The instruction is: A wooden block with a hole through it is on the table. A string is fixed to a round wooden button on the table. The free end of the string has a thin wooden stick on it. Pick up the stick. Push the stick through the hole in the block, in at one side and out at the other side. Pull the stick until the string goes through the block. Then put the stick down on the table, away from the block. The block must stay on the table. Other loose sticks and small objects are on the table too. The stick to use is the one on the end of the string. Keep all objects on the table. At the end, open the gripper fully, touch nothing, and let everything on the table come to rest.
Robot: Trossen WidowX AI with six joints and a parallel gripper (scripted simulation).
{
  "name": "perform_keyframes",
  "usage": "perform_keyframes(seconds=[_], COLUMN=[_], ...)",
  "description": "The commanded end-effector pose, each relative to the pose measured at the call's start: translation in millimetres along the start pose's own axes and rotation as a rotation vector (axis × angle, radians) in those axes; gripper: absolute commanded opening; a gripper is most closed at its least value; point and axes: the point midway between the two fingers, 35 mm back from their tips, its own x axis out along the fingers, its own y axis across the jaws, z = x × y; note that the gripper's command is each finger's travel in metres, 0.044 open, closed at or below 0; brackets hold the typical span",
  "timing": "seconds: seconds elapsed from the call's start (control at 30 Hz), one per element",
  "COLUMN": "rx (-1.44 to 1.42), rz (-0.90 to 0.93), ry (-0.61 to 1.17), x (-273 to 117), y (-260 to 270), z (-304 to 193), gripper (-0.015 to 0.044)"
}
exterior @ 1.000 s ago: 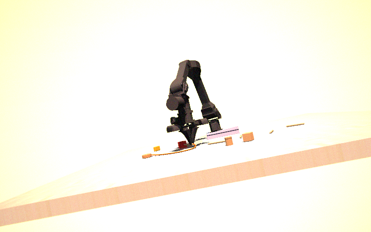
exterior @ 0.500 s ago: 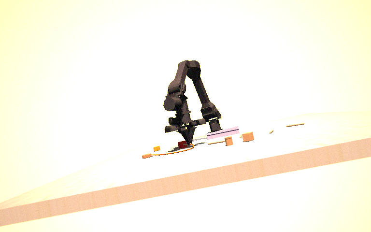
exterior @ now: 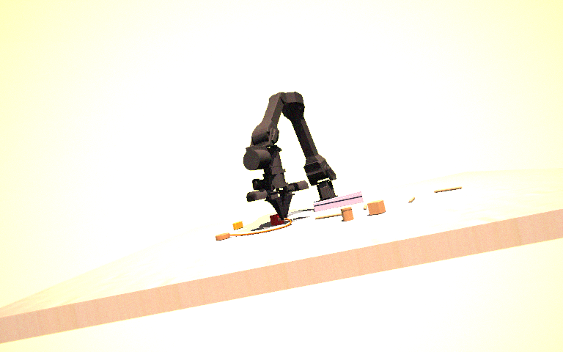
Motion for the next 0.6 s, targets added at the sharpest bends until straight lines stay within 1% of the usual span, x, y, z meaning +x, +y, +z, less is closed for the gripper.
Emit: perform_keyframes(seconds=[0.0,0.37,0.5,0.53,0.57], rx=[-0.003,-0.003,0.001,0.001,0.001], rz=[0.003,0.002,0.0,0.0,0.0], ry=[0.005,0.004,-0.001,-0.001,-0.001], x=[-0.9,-1.0,-0.1,-0.1,-0.1], y=[-0.5,-0.5,0.1,0.1,0.1], z=[6.1,19.9,17.5,17.5,17.5], gripper=[0.0,0.0,0.0105,0.0121,0.0121])
